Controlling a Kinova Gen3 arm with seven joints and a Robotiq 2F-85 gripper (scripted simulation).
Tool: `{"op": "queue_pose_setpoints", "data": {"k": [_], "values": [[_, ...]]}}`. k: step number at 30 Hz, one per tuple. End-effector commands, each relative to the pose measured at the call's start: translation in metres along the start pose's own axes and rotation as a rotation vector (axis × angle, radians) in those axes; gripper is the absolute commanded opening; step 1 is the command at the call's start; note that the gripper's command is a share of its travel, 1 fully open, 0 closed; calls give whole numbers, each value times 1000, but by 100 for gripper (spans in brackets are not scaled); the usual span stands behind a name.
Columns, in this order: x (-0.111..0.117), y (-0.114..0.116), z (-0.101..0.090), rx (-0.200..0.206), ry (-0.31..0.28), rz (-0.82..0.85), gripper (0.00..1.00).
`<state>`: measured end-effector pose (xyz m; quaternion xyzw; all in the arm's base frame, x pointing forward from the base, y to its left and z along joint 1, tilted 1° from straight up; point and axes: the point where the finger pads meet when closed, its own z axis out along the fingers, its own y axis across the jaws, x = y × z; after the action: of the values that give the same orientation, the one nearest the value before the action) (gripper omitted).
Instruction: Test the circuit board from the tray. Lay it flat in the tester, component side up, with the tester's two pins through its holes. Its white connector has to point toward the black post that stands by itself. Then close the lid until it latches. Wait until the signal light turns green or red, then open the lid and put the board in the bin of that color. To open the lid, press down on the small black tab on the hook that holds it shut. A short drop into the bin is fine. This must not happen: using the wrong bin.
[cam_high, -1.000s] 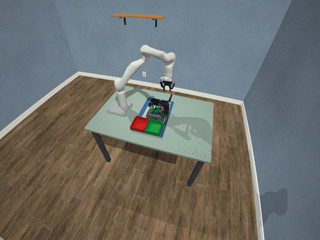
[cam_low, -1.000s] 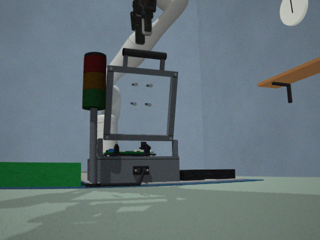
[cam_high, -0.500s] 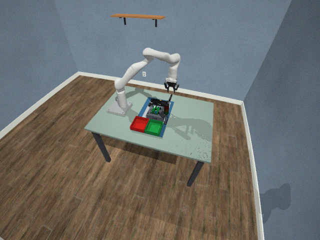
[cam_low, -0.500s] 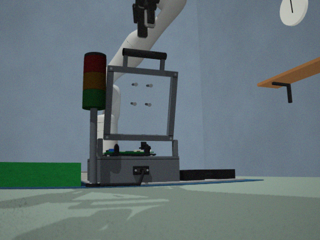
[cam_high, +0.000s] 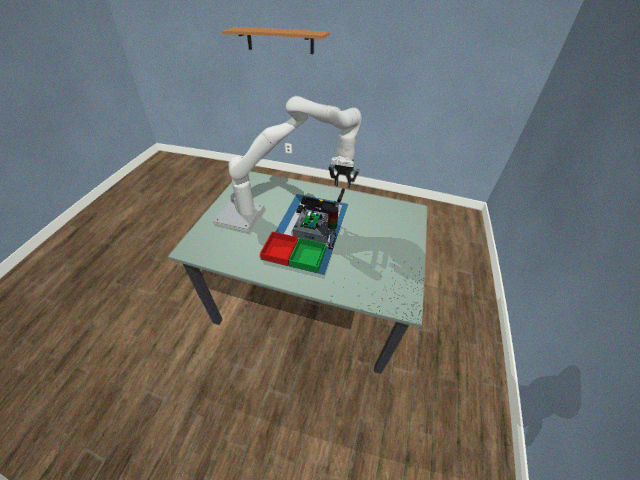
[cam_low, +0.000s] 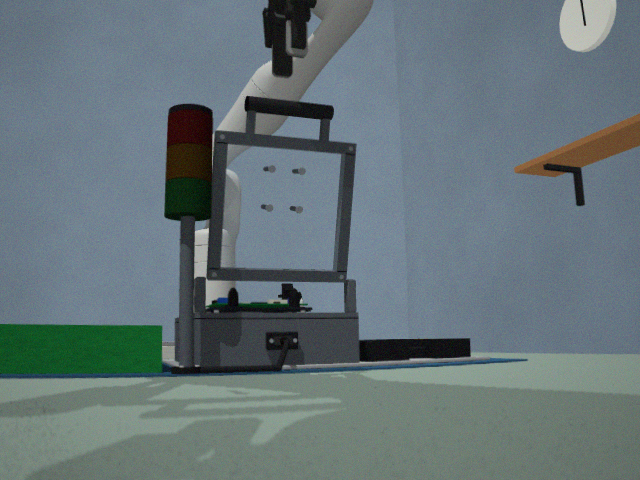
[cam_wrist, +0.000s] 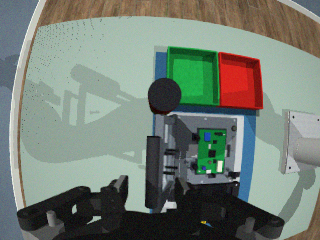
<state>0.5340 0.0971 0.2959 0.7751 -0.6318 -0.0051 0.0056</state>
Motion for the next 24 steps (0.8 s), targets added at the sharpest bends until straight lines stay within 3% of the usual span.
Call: {"op": "queue_pose_setpoints", "data": {"k": [1,24], "values": [[0,0,0,0,0,0,50],[0,0,15,0,0,0,50]]}}
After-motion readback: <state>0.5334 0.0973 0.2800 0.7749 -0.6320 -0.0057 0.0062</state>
